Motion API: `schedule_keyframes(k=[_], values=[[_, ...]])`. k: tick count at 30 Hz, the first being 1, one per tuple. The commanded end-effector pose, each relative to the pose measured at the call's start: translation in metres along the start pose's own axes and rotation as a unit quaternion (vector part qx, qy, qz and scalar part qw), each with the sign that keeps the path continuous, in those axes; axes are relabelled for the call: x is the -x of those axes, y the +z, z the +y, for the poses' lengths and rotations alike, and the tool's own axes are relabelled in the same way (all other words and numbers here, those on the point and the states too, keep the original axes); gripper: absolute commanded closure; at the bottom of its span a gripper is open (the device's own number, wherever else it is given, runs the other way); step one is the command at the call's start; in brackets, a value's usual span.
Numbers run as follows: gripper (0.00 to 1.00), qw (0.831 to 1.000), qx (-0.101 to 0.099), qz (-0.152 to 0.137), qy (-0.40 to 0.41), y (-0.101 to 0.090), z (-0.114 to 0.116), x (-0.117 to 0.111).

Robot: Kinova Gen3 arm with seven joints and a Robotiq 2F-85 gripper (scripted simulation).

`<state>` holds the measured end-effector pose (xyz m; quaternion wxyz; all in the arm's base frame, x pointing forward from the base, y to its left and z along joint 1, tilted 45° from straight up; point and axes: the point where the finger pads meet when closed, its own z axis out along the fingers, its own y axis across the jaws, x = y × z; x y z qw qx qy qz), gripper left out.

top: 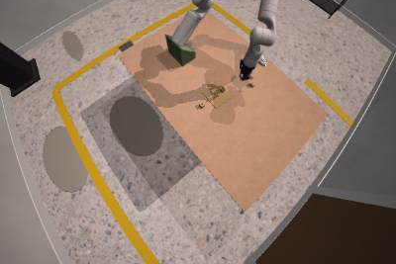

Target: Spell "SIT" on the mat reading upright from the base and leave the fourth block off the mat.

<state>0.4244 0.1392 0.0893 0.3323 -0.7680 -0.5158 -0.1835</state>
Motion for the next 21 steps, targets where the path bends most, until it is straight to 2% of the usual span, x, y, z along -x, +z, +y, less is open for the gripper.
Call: schedule_keyframes(k=[1, 6, 17, 19, 21], values=[[0.79, 1.000, 0.001, 0.001, 0.000, -0.001, 0.003, 0.007], [0.79, 0.999, 0.002, -0.001, -0.032, -0.002, 0.010, 0.028], [0.79, 0.987, 0.001, -0.001, -0.159, -0.005, 0.026, 0.107], [0.79, 0.987, 0.001, -0.001, -0.159, -0.005, 0.026, 0.107], [0.79, 0.984, 0.001, 0.000, -0.178, -0.005, 0.027, 0.119]])
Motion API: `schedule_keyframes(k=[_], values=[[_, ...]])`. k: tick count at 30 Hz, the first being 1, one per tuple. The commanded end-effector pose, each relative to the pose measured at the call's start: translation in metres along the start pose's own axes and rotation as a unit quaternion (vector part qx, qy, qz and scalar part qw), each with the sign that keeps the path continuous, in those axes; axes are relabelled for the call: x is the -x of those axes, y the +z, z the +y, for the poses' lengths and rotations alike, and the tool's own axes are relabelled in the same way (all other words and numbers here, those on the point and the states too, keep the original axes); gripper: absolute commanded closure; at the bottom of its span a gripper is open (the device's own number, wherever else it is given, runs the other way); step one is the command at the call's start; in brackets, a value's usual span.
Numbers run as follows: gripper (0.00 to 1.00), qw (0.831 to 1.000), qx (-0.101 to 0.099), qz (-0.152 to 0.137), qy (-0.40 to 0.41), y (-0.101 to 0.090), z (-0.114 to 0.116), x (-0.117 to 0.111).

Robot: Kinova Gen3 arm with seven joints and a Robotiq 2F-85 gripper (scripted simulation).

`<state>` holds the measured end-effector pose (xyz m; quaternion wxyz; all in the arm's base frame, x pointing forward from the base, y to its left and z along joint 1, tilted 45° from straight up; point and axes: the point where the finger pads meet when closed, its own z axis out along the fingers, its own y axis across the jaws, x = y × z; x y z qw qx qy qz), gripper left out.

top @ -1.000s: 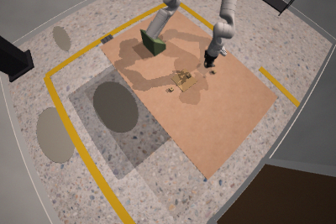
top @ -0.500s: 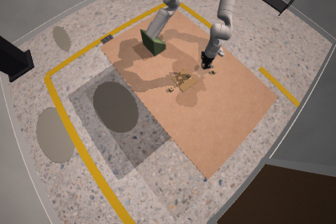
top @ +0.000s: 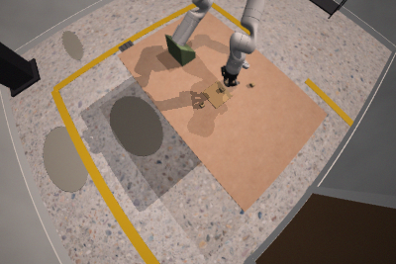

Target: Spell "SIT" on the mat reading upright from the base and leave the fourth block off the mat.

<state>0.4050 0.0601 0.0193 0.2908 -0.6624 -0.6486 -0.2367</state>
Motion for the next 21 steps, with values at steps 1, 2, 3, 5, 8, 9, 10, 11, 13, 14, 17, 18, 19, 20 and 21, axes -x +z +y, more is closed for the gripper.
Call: schedule_keyframes(k=[1, 2, 3, 5, 8, 9, 10, 11, 13, 14, 17, 18, 19, 20, 21], values=[[0.79, 1.000, 0.002, 0.005, -0.006, 0.000, -0.004, 0.019], [0.79, 1.000, 0.002, 0.006, -0.014, 0.000, -0.006, 0.024], [0.79, 1.000, 0.002, 0.006, -0.021, 0.000, -0.007, 0.028], [0.79, 0.999, 0.003, 0.007, -0.032, 0.000, -0.009, 0.034], [0.79, 0.999, 0.003, 0.007, -0.041, 0.001, -0.011, 0.038], [0.79, 0.999, 0.003, 0.008, -0.043, 0.001, -0.011, 0.039], [0.79, 0.999, 0.003, 0.008, -0.043, 0.001, -0.011, 0.040], [0.79, 0.999, 0.003, 0.008, -0.044, 0.001, -0.011, 0.040], [0.79, 0.999, 0.003, 0.008, -0.044, 0.001, -0.011, 0.040], [0.79, 0.999, 0.003, 0.008, -0.044, 0.001, -0.011, 0.040], [0.79, 0.999, 0.003, 0.008, -0.044, 0.001, -0.011, 0.040], [0.79, 0.999, 0.003, 0.008, -0.044, 0.001, -0.011, 0.040], [0.79, 0.999, 0.003, 0.008, -0.044, 0.001, -0.011, 0.040], [0.79, 0.999, 0.003, 0.008, -0.044, 0.001, -0.011, 0.040], [0.79, 0.999, 0.003, 0.008, -0.044, 0.001, -0.011, 0.040]])
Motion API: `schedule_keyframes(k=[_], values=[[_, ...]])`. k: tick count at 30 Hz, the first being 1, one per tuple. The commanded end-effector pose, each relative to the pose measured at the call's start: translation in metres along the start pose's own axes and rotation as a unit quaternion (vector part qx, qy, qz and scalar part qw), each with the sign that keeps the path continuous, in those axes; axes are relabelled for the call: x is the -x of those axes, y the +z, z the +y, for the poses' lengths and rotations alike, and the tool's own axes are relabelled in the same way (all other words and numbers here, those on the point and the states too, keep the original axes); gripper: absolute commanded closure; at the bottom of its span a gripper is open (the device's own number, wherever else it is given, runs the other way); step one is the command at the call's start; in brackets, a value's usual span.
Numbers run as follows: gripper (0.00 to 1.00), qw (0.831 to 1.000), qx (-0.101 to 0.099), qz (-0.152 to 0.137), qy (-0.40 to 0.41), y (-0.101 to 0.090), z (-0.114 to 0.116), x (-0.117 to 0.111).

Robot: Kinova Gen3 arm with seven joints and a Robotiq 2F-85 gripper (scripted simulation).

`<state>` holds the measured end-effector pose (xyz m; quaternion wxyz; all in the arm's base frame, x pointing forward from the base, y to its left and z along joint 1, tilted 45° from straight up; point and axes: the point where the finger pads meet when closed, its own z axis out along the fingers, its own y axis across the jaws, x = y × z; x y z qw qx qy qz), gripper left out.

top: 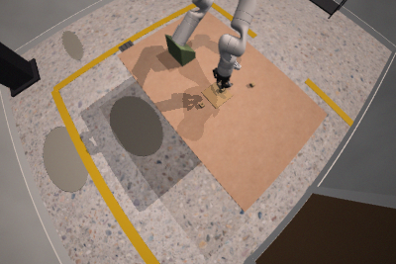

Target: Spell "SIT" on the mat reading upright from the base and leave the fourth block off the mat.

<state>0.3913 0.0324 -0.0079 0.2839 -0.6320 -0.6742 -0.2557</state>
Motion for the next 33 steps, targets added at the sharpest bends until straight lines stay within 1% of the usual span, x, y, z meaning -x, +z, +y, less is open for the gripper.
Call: schedule_keyframes(k=[1, 11, 13, 18, 26, 28, 33], values=[[0.79, 1.000, 0.001, 0.000, 0.000, -0.001, 0.000, 0.000], [0.79, 1.000, 0.001, -0.001, 0.000, 0.004, 0.000, 0.000], [0.79, 1.000, 0.001, -0.001, 0.000, 0.009, 0.000, 0.001], [0.79, 1.000, 0.001, -0.001, 0.000, 0.027, 0.001, 0.001], [0.79, 1.000, 0.001, -0.001, 0.000, 0.066, 0.001, 0.002], [0.79, 1.000, 0.001, -0.001, 0.000, 0.066, 0.001, 0.002], [0.79, 1.000, 0.001, -0.001, 0.000, 0.085, 0.001, 0.002]])
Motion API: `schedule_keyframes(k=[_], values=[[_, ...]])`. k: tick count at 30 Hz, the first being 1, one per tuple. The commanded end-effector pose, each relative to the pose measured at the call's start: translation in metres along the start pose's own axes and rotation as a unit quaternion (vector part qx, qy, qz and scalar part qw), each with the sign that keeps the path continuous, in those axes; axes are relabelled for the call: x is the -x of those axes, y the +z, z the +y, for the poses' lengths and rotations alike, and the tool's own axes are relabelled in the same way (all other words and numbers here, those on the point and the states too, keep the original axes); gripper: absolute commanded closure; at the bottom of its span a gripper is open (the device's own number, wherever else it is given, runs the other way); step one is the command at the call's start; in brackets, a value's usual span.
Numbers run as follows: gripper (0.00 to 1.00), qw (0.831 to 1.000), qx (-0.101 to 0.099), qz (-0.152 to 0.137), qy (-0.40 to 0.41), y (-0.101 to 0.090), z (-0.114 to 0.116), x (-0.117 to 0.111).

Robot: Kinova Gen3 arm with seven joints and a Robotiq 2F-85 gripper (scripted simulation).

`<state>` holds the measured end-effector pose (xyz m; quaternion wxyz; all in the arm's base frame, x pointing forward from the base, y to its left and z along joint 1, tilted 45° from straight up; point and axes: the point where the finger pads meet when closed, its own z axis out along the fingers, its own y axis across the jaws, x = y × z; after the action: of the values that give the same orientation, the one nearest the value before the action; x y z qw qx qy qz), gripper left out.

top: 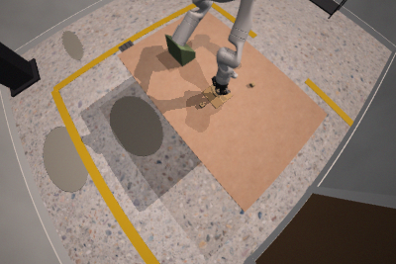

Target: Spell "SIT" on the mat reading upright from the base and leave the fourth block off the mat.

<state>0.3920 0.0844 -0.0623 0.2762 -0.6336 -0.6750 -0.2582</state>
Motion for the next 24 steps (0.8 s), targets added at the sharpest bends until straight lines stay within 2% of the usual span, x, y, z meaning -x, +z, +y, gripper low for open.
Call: schedule_keyframes(k=[1, 7, 24], values=[[0.79, 1.000, -0.006, 0.003, 0.002, 0.0125, -0.0043, 0.0001], [0.79, 1.000, -0.006, 0.003, 0.002, 0.0200, -0.0043, 0.0001], [0.79, 1.000, -0.006, 0.003, 0.002, 0.0201, -0.0043, 0.0001]])
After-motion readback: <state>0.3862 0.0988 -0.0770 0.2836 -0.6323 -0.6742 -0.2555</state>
